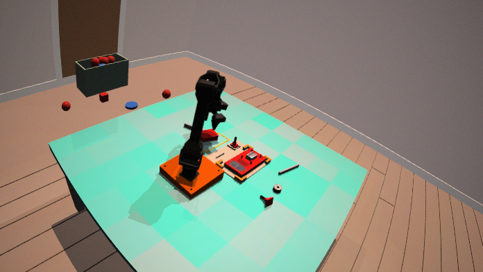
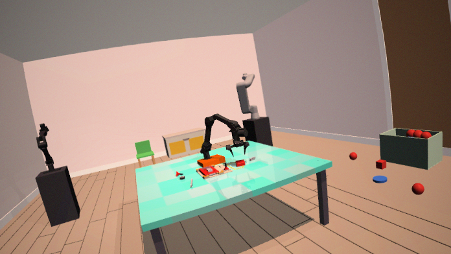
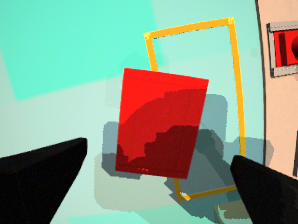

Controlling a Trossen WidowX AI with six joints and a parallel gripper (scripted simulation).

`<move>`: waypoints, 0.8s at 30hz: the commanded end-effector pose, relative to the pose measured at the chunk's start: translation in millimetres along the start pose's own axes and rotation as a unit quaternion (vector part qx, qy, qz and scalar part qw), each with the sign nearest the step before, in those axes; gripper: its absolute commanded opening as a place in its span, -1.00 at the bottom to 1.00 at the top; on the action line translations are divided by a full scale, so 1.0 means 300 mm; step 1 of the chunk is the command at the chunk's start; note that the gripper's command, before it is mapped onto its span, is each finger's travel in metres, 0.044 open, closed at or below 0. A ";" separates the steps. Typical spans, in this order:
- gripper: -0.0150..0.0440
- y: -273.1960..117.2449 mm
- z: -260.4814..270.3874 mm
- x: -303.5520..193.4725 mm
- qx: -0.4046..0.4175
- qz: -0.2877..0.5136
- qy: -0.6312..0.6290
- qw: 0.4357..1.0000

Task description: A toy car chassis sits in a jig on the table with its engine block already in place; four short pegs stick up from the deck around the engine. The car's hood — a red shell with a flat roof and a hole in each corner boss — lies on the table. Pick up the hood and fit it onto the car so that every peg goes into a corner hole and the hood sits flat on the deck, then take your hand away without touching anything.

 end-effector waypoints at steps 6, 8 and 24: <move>1.00 0.027 0.000 -0.003 -0.002 0.004 0.003 1.000; 1.00 0.031 0.000 -0.003 -0.002 0.004 0.003 1.000; 1.00 0.060 0.001 -0.002 -0.002 0.004 0.003 1.000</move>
Point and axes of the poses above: the point midway between the two fingers, 35 mm back from their tips, its own y axis out along the fingers, its own z axis across the jaws, x = y × z, the point moved 3 cm from there along -y, back along the fingers, and after that the axes turned 7 degrees about -y, right-handed, at the moved point
